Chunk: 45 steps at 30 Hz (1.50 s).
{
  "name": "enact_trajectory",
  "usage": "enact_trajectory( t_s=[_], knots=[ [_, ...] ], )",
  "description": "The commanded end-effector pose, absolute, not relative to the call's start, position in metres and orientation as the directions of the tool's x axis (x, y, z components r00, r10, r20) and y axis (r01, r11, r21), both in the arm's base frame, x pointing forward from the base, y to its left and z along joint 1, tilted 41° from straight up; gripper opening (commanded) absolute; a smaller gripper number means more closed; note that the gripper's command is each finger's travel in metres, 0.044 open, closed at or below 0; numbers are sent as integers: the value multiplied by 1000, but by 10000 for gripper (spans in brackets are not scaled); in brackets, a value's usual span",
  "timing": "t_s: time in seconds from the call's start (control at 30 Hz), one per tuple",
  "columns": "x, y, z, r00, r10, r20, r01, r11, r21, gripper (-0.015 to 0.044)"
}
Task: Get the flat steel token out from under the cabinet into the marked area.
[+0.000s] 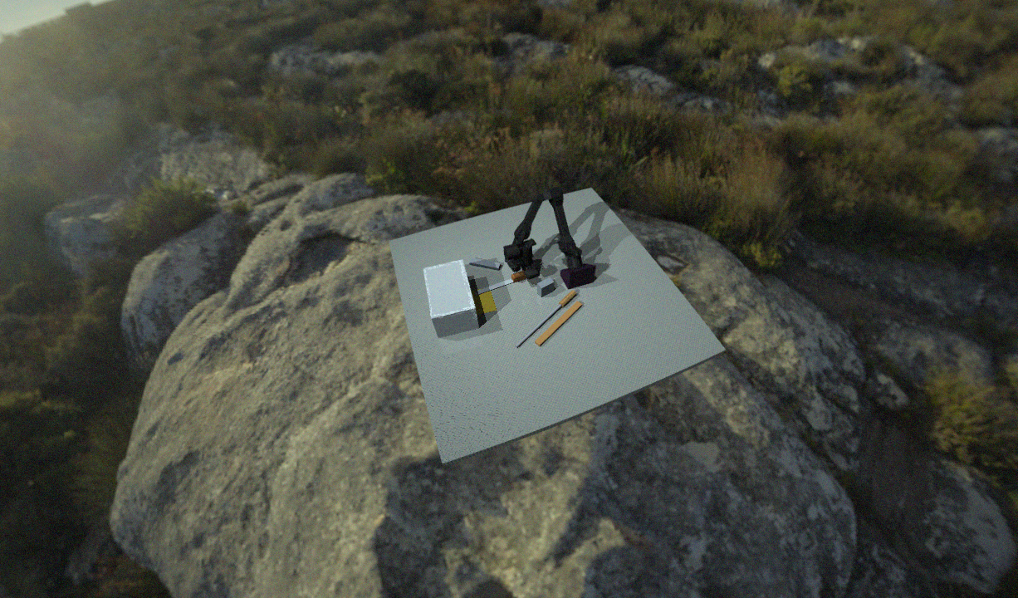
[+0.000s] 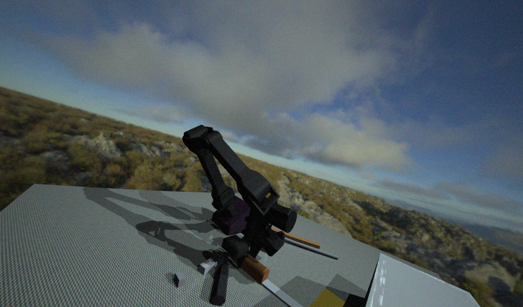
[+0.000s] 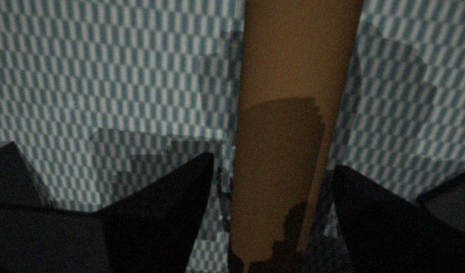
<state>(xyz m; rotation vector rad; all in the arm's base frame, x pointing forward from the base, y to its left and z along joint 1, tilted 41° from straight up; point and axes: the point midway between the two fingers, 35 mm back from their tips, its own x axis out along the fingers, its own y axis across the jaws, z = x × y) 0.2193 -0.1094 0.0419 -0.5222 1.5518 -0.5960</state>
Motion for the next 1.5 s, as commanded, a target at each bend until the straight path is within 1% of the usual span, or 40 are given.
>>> enact_trajectory(
  t_s=[0.0,0.03,0.3,0.4,0.43,1.47],
  knots=[
    [220,-109,42,-65,-649,-758,25,758,-652,165],
    [220,-109,42,-65,-649,-758,25,758,-652,139],
    [220,-109,42,-65,-649,-758,25,758,-652,85],
    [220,-109,42,-65,-649,-758,25,758,-652,6],
    [220,-109,42,-65,-649,-758,25,758,-652,0],
    [253,-110,41,-68,-649,-758,28,758,-652,0]
  ],
)
